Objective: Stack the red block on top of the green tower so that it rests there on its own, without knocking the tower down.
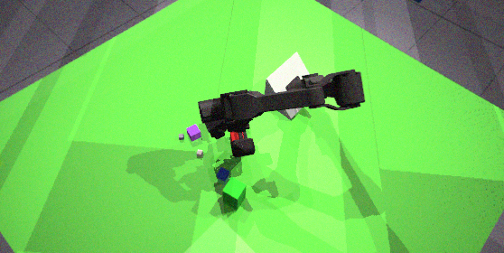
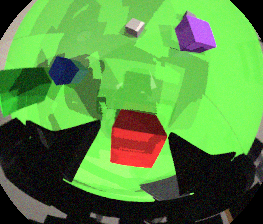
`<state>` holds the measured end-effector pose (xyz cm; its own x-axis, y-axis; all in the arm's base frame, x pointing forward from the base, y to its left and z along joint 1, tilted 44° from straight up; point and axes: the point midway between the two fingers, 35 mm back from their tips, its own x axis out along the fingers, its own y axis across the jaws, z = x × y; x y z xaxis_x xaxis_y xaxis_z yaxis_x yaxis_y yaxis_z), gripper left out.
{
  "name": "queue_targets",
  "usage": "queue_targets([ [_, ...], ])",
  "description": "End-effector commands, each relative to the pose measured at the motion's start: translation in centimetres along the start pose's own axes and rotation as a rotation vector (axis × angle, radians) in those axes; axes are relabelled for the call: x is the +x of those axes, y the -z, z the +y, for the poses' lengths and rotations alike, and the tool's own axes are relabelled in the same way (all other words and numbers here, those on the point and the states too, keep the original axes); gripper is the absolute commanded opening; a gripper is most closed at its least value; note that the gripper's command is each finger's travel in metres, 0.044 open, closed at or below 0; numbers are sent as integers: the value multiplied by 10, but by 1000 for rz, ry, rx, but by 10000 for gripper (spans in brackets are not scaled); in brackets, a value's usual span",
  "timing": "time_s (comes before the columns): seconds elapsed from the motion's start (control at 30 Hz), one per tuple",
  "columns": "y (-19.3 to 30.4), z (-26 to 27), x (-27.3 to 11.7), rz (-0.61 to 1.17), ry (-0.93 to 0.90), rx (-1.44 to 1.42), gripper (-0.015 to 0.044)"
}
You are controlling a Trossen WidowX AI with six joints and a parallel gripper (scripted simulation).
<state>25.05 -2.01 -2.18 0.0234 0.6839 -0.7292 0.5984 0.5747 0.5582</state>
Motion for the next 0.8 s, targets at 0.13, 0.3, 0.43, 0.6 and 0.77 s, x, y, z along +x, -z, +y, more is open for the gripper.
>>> queue_targets([
  [0.13, 2, -1, 4, 5, -4, 8, 440],
  [0.3, 2, -1, 4, 5, -4, 8, 440],
  [0.43, 2, -1, 3, 5, -4, 8, 440],
  [0.6, 2, -1, 3, 5, -4, 8, 309],
  [0.77, 2, -1, 3, 5, -4, 8, 177],
])
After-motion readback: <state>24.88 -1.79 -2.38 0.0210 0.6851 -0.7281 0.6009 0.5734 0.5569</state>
